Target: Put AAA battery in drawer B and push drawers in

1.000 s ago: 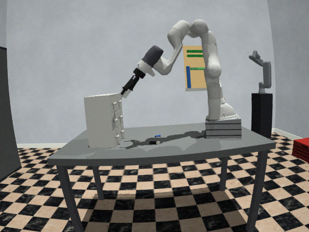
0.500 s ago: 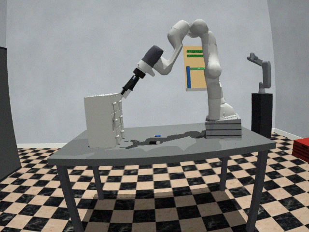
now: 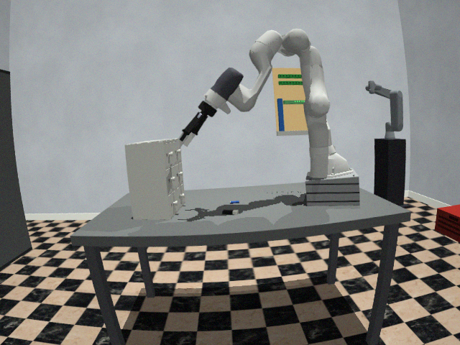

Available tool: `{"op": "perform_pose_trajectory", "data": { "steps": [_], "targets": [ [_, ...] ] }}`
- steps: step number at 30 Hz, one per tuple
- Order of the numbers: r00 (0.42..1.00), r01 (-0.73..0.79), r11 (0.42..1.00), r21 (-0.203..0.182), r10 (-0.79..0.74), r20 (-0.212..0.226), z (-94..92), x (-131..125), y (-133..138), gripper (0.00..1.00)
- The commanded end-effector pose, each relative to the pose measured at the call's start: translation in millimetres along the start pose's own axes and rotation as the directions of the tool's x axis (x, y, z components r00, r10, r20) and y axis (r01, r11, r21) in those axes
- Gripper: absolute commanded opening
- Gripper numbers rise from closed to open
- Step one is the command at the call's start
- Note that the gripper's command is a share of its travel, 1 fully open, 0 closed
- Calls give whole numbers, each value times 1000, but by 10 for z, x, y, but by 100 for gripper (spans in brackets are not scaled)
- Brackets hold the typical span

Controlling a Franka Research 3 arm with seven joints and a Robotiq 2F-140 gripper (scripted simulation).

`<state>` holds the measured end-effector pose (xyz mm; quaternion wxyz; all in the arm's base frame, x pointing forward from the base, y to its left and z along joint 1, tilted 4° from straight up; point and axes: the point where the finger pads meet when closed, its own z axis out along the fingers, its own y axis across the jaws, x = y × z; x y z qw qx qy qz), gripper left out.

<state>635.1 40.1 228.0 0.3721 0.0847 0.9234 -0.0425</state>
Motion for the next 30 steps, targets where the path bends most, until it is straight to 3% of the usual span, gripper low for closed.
{"op": "perform_pose_trajectory", "data": {
  "steps": [1, 15, 24, 30],
  "targets": [
    [1000, -2, 1000, 3, 2, -1, 12, 6, -11, 100],
    [1000, -2, 1000, 5, 2, -25, -36, 8, -6, 100],
    [997, -2, 1000, 7, 2, -71, -132, 11, -14, 100],
    [990, -2, 1000, 4, 3, -139, -270, 32, -11, 100]
  ]
}}
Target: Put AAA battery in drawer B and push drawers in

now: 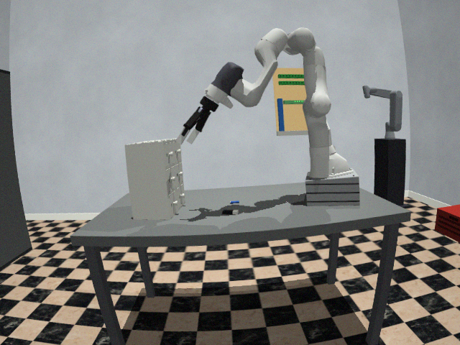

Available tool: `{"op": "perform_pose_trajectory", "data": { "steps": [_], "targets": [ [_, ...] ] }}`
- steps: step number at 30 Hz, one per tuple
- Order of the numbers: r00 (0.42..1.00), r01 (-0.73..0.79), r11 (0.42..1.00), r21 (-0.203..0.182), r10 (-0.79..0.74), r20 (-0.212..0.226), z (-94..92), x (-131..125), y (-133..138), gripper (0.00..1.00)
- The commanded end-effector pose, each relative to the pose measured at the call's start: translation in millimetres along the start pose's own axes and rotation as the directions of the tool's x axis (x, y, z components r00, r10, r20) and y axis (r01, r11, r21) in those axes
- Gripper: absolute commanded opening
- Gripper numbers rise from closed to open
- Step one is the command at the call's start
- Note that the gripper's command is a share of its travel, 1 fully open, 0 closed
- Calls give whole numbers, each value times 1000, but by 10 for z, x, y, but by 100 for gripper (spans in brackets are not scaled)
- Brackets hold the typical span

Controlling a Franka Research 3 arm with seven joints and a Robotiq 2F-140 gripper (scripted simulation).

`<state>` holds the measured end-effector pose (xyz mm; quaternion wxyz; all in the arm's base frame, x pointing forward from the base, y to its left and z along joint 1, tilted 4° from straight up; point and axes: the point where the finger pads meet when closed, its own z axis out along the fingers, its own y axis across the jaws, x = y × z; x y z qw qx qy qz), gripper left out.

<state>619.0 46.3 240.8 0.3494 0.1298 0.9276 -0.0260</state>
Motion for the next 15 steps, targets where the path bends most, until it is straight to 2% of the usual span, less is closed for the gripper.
{"op": "perform_pose_trajectory", "data": {
  "steps": [1, 3, 8, 9, 11, 15],
  "targets": [
    [990, 91, 996, 1, -90, -104, -95, 0, -45, 100],
    [985, 91, 996, 0, -90, -145, -177, 14, -44, 100],
    [956, 86, 996, 1, -82, -282, -477, 60, -48, 100],
    [954, 76, 997, 2, -72, -292, -538, 70, -47, 100],
    [954, 76, 997, 2, -72, -292, -538, 70, -47, 100],
    [931, 53, 999, 8, -47, -362, -761, 103, -51, 100]
  ]
}}
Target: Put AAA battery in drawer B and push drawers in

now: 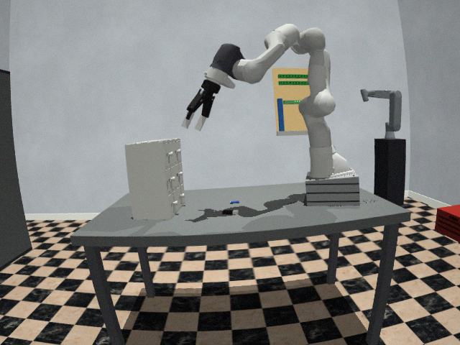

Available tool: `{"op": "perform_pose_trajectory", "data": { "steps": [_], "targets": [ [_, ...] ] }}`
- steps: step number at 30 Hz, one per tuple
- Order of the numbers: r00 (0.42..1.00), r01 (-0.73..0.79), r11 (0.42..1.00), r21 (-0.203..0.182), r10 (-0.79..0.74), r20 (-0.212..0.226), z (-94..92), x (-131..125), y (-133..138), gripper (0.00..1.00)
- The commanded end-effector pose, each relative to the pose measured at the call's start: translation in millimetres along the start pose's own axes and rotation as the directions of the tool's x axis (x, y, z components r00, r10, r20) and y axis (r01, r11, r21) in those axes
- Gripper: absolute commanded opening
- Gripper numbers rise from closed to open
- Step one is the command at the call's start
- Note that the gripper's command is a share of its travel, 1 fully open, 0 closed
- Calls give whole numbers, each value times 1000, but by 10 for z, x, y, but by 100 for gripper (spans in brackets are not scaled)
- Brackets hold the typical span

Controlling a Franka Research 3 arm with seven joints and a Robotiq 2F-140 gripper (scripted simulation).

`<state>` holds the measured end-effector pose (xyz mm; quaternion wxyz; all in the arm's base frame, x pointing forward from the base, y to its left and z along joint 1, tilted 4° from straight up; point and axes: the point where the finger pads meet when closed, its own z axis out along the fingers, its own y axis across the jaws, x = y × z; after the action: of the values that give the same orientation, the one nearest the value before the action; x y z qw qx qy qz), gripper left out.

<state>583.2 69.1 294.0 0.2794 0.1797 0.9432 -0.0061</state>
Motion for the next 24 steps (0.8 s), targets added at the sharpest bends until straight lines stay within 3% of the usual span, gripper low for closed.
{"op": "perform_pose_trajectory", "data": {
  "steps": [1, 11, 13, 14, 24],
  "targets": [
    [962, 145, 989, 9, -139, -236, -123, 150, -218, 100],
    [896, 158, 987, 8, -141, -421, -445, 247, -235, 100],
    [896, 158, 987, 8, -141, -421, -445, 247, -235, 100],
    [871, 188, 982, 5, -165, -464, -459, 251, -236, 100],
    [863, 188, 982, 5, -163, -478, -491, 261, -237, 100]
  ]
}}
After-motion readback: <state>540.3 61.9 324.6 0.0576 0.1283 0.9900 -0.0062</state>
